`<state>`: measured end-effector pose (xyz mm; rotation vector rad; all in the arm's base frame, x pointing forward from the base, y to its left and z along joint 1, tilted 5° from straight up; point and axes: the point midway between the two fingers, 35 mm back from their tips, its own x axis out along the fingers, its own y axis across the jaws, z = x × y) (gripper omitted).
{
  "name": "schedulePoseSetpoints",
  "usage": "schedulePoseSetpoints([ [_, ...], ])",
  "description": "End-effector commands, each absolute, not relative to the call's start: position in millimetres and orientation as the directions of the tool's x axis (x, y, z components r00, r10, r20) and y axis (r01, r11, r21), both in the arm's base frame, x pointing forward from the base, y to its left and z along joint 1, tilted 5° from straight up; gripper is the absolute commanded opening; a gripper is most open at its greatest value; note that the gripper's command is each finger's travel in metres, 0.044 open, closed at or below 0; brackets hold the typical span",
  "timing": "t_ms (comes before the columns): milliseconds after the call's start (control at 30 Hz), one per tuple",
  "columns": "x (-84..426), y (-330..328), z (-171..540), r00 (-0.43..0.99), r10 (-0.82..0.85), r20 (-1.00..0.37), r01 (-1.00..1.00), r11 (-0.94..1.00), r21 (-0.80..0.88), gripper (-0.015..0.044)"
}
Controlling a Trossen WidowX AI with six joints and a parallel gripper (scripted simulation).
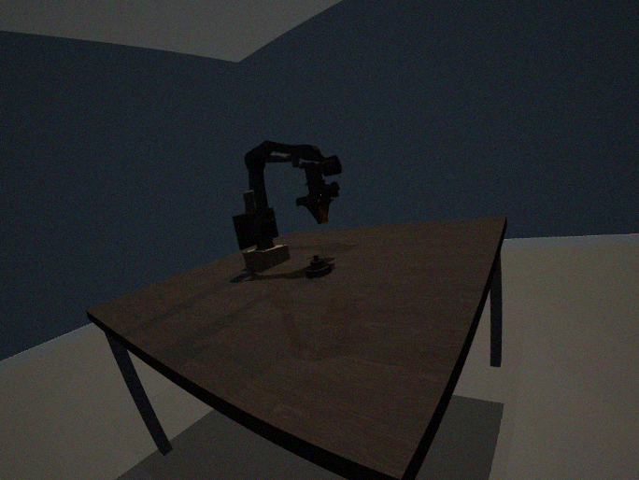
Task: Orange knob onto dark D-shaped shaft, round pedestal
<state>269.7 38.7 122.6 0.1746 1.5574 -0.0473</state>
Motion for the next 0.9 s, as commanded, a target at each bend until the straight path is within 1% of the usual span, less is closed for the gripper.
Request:
schedulePoseSetpoints([
  [0, 279, 29, 120, 0.021, 0.079, -0.997, 0.138, 0.987, 0.081, 0.0000],
  [867, 312, -35, 99, 0.024, 0.072, -0.997, 0.138, 0.988, 0.074, 0.0000],
])
